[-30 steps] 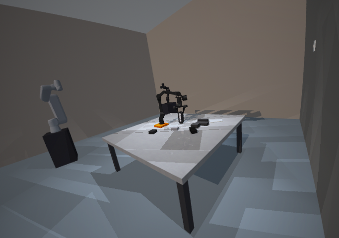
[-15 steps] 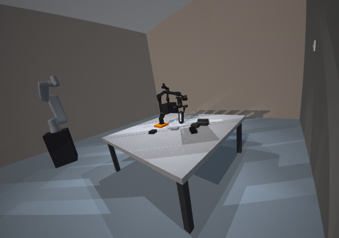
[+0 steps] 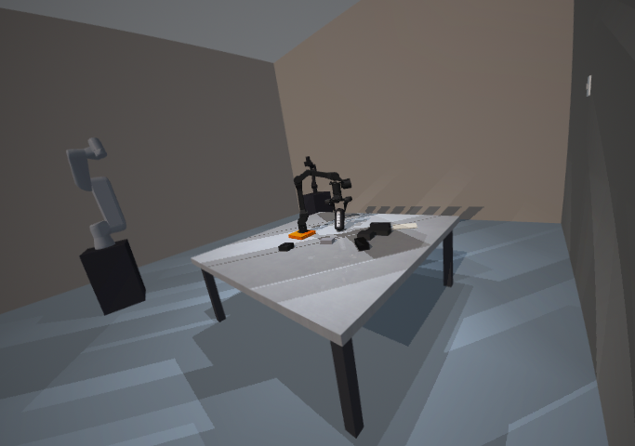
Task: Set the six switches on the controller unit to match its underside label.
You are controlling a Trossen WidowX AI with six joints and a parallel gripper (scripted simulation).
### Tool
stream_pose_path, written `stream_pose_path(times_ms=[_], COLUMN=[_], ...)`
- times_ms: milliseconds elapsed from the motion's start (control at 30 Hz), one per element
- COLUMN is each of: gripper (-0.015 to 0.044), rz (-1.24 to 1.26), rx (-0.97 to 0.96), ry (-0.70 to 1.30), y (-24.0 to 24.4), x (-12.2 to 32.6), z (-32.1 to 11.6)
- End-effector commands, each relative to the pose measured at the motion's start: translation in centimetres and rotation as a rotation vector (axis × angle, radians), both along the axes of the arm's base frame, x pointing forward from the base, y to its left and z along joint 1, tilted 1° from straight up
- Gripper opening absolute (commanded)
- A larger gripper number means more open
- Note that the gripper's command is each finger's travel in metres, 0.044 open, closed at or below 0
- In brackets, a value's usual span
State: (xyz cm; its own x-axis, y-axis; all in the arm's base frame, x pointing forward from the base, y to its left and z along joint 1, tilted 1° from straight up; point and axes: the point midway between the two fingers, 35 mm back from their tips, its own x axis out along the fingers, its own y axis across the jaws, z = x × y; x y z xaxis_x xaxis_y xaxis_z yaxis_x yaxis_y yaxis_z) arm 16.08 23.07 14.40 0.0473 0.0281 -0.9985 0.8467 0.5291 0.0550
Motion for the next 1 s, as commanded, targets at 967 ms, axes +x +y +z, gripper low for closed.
stream_pose_path(times_ms=[967], gripper=[0.0337], rz=[-0.006], rx=[-0.003], ry=[0.008], y=[1.9], x=[-1.2], z=[-1.4])
